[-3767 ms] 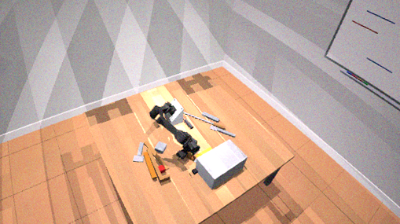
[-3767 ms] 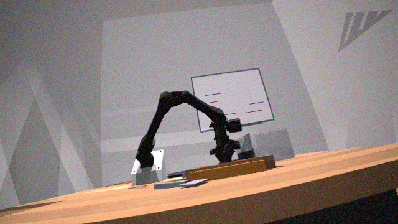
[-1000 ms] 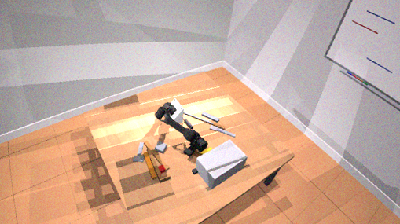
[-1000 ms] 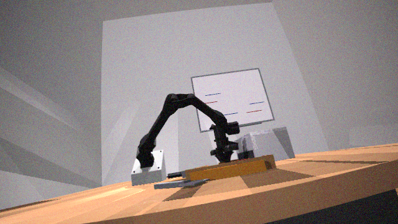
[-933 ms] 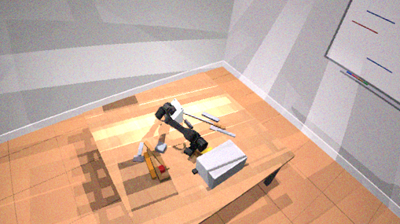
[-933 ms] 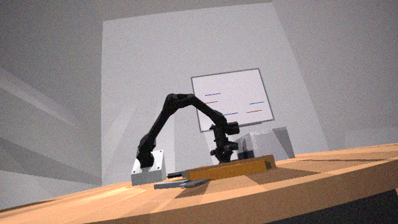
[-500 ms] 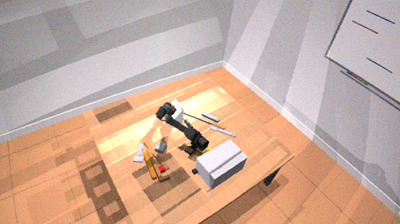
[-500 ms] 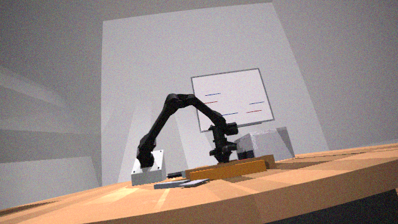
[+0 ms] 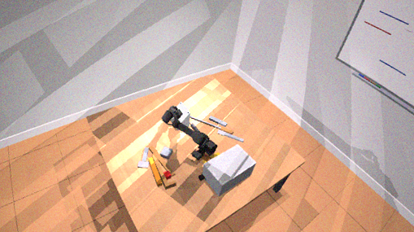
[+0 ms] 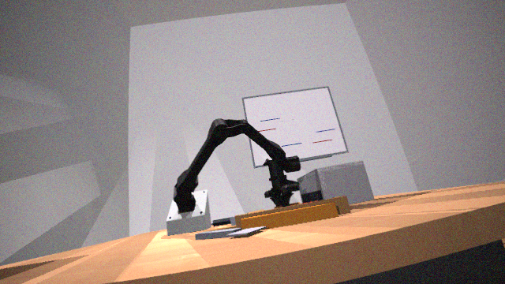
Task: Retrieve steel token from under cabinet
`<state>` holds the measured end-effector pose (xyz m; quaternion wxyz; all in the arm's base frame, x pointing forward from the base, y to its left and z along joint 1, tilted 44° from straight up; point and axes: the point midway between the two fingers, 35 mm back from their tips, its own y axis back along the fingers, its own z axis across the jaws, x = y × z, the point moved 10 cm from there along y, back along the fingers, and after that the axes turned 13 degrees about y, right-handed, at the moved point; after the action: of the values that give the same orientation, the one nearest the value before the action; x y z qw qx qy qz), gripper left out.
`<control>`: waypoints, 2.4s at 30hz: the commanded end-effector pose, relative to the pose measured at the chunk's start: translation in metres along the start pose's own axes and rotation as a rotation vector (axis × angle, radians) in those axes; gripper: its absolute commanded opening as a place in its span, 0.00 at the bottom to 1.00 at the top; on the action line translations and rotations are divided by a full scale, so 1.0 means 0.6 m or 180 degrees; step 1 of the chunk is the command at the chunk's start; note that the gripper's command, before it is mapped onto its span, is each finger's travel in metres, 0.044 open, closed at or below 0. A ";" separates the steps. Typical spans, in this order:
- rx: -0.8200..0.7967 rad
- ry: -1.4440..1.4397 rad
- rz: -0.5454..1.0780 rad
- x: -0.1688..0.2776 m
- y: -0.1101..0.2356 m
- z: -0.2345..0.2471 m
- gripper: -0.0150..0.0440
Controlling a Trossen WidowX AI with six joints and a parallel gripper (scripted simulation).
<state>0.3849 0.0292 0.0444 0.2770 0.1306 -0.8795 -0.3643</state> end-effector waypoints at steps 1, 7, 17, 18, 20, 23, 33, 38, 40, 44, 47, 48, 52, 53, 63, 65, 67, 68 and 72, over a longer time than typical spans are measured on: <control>-0.0028 0.0034 0.0003 0.000 -0.002 0.006 0.25; -0.0028 0.0034 0.0003 0.001 -0.002 0.006 0.25; -0.0028 0.0035 0.0004 0.015 -0.002 0.008 0.25; -0.0028 0.0035 0.0004 0.016 -0.002 0.008 0.25; -0.0028 0.0036 0.0005 0.019 -0.002 0.008 0.25; -0.0028 0.0036 0.0005 0.024 -0.002 0.009 0.25; -0.0029 0.0037 0.0007 0.040 -0.002 0.012 0.25; -0.0029 0.0038 0.0007 0.048 -0.002 0.013 0.25; -0.0029 0.0038 0.0008 0.051 -0.002 0.014 0.25; -0.0029 0.0039 0.0008 0.058 -0.002 0.015 0.25; -0.0029 0.0039 0.0009 0.063 -0.002 0.016 0.25; -0.0029 0.0040 0.0009 0.065 -0.002 0.016 0.25; -0.0029 0.0040 0.0010 0.071 -0.002 0.018 0.25; -0.0029 0.0040 0.0010 0.073 -0.002 0.018 0.25; -0.0030 0.0042 0.0011 0.090 -0.002 0.021 0.25; -0.0030 0.0042 0.0012 0.093 -0.002 0.022 0.25; -0.0030 0.0042 0.0012 0.097 -0.002 0.023 0.25; -0.0030 0.0042 0.0012 0.099 -0.002 0.023 0.25; -0.0030 0.0043 0.0013 0.106 -0.002 0.025 0.25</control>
<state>0.3299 0.0115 0.0588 0.2822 0.1316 -0.8763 -0.3677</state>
